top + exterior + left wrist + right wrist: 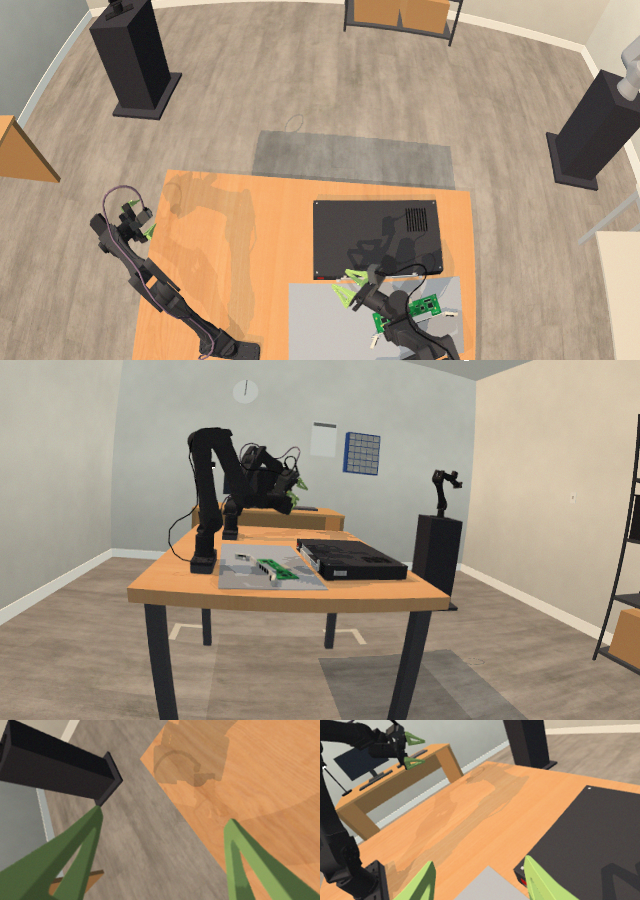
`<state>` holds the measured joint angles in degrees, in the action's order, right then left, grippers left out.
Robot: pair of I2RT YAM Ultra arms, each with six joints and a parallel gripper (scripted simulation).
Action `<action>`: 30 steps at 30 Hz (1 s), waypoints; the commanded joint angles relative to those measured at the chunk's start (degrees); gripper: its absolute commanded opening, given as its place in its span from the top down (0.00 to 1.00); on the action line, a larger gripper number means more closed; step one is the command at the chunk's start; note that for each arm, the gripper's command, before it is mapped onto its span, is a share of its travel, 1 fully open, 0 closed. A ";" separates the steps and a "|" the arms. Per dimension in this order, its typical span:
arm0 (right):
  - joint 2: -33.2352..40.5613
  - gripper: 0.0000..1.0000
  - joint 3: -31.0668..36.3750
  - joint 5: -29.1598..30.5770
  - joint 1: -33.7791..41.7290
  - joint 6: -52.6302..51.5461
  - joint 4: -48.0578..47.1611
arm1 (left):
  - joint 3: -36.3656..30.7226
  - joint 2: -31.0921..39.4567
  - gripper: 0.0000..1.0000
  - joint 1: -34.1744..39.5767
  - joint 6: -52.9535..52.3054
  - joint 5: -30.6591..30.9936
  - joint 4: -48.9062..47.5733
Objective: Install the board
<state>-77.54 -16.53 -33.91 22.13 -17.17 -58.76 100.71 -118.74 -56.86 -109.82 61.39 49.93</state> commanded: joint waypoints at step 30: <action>-8.69 0.53 -26.79 13.42 -30.09 -8.29 65.80 | -26.03 11.43 0.00 45.50 38.54 -20.05 -40.18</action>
<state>-85.56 -41.50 -21.78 -7.40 -24.80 -0.08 76.16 -108.84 -11.55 -76.03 43.27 14.11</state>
